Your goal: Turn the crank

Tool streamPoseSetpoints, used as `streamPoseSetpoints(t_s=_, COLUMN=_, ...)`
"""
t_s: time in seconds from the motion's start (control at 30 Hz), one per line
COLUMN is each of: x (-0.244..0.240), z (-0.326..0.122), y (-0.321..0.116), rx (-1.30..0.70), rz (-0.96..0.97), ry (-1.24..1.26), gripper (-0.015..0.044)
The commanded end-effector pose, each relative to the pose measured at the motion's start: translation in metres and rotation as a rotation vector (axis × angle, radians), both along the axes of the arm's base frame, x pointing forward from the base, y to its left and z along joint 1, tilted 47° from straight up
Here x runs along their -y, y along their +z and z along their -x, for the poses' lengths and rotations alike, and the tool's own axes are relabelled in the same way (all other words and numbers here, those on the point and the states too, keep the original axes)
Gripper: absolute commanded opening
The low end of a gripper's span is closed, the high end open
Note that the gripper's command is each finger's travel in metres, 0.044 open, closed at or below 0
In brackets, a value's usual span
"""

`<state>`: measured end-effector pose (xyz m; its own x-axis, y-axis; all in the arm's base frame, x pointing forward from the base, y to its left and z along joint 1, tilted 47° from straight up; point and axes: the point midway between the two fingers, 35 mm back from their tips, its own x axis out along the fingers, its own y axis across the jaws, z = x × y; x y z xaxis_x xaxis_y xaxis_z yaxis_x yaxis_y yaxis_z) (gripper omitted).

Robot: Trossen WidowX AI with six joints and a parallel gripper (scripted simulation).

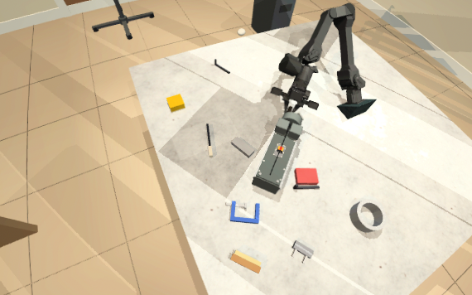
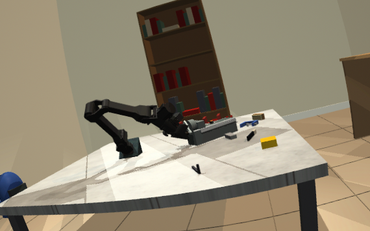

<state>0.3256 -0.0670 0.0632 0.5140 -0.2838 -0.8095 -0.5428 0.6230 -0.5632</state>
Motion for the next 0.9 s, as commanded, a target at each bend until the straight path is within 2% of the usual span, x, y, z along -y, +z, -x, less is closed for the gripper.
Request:
streamPoseSetpoints(t_s=0.0, x=0.000, z=0.000, y=0.000, rx=0.000, rz=0.000, ry=0.000, gripper=0.0131)
streamPoseSetpoints(t_s=0.4, x=0.000, z=0.000, y=0.000, rx=0.000, rz=0.000, ry=0.000, gripper=0.0440)
streamPoseSetpoints(t_s=0.87, x=-0.037, z=-0.006, y=0.035, rx=-0.001, rz=-0.003, ry=0.000, gripper=0.0440)
